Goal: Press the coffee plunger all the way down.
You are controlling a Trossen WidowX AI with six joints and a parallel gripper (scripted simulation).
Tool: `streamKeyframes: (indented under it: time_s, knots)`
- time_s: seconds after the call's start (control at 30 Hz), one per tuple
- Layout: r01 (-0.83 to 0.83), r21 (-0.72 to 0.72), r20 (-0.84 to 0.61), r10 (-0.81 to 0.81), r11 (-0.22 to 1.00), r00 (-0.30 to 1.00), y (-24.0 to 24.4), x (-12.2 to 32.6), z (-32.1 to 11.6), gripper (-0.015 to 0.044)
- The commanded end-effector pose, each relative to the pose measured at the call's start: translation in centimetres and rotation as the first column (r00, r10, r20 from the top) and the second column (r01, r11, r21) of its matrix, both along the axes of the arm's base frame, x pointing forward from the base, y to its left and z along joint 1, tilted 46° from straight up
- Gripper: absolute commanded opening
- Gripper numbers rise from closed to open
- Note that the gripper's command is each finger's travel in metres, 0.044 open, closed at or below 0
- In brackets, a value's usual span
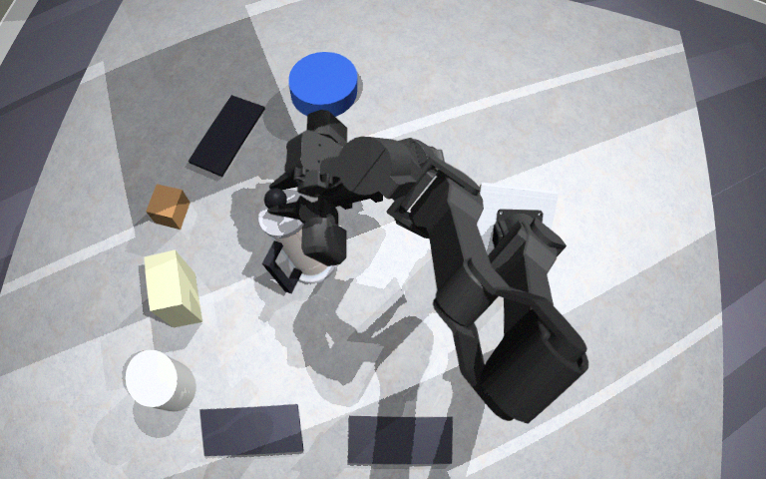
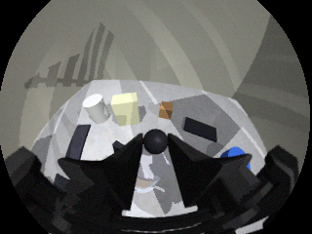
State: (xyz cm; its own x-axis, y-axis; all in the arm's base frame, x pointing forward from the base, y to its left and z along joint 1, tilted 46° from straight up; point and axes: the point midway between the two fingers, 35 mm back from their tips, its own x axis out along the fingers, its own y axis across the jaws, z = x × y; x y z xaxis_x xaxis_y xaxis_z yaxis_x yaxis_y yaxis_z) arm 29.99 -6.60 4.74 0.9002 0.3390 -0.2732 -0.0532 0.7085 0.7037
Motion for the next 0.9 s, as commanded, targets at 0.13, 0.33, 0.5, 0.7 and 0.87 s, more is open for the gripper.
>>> streamKeyframes:
  time_s: [0.13,0.33,0.5,0.7,0.87]
  knots:
    - [-0.007,0.009,-0.009,0.007,1.000,1.000,0.20,0.02,-0.22,0.0116]
    - [-0.002,0.002,-0.002,0.002,1.000,1.000,0.01,0.04,-0.07,0.0116]
    - [-0.002,0.002,-0.002,0.002,1.000,1.000,0.01,0.04,-0.07,0.0116]
    - [-0.002,0.002,-0.002,0.002,1.000,1.000,0.01,0.04,-0.07,0.0248]
    - [-0.002,0.002,-0.002,0.002,1.000,1.000,0.01,0.04,-0.07,0.0379]
